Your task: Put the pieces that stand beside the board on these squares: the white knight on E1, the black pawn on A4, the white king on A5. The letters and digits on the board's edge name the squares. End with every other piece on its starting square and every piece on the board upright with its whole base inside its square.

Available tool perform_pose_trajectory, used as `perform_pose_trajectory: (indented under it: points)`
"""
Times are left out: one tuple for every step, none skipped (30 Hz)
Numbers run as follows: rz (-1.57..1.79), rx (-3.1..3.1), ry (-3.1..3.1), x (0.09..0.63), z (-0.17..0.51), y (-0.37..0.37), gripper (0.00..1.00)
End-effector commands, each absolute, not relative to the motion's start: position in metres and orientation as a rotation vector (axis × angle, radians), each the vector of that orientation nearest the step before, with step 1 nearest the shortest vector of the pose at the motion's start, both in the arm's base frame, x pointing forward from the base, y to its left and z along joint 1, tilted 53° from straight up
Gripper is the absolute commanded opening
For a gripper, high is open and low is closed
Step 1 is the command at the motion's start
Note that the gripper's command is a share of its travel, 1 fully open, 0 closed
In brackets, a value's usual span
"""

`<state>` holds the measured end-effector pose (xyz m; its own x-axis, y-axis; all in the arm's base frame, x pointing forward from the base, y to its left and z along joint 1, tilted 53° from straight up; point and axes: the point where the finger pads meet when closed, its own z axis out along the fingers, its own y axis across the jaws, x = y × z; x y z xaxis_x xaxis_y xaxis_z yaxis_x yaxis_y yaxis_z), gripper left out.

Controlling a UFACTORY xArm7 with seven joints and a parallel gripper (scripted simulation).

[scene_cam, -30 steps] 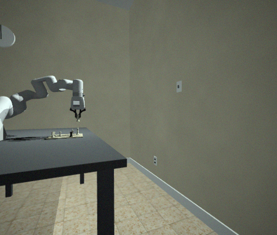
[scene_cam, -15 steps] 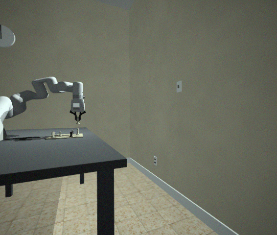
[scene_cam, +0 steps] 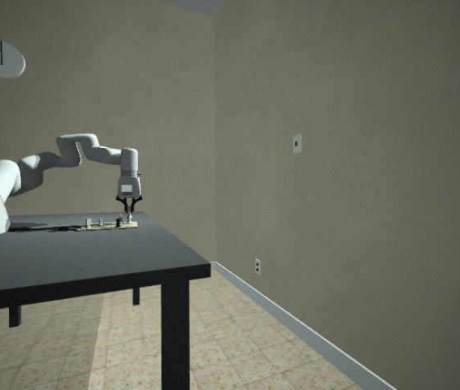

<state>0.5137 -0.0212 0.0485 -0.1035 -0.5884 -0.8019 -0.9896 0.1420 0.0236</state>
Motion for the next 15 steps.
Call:
perform_pose_trajectory:
  points:
    - [0.780, -1.516, 1.776, 0.5162, 0.0431, -0.0163, 0.00]
    - [0.780, -1.516, 1.776, 0.5165, 0.0417, -0.0145, 0.00]
    - [0.780, -1.516, 1.776, 0.5167, 0.0406, -0.0130, 0.00]
    - [0.780, -1.516, 1.776, 0.5167, 0.0406, -0.0130, 0.00]
    - [0.780, -1.516, 1.776, 0.5167, 0.0406, -0.0130, 0.00]
    - [0.780, -1.516, 1.776, 0.5168, 0.0397, -0.0119, 0.00]
    - [0.780, -1.516, 1.776, 0.5169, 0.0391, -0.0111, 0.00]
    - [0.780, -1.516, 1.776, 0.5170, 0.0387, -0.0105, 0.00]
    - [0.780, -1.516, 1.776, 0.5170, 0.0385, -0.0103, 0.00]
    - [0.780, -1.516, 1.776, 0.5170, 0.0384, -0.0101, 0.00]
    - [0.780, -1.516, 1.776, 0.5171, 0.0384, -0.0101, 0.00]
    - [0.780, -1.516, 1.776, 0.5171, 0.0384, -0.0101, 0.00]
    - [0.780, -1.516, 1.776, 0.5171, 0.0384, -0.0101, 0.00]
    - [0.780, -1.516, 1.776, 0.5171, 0.0384, -0.0101, 0.00]
    - [0.780, -1.516, 1.776, 0.5171, 0.0384, -0.0101, 0.00]
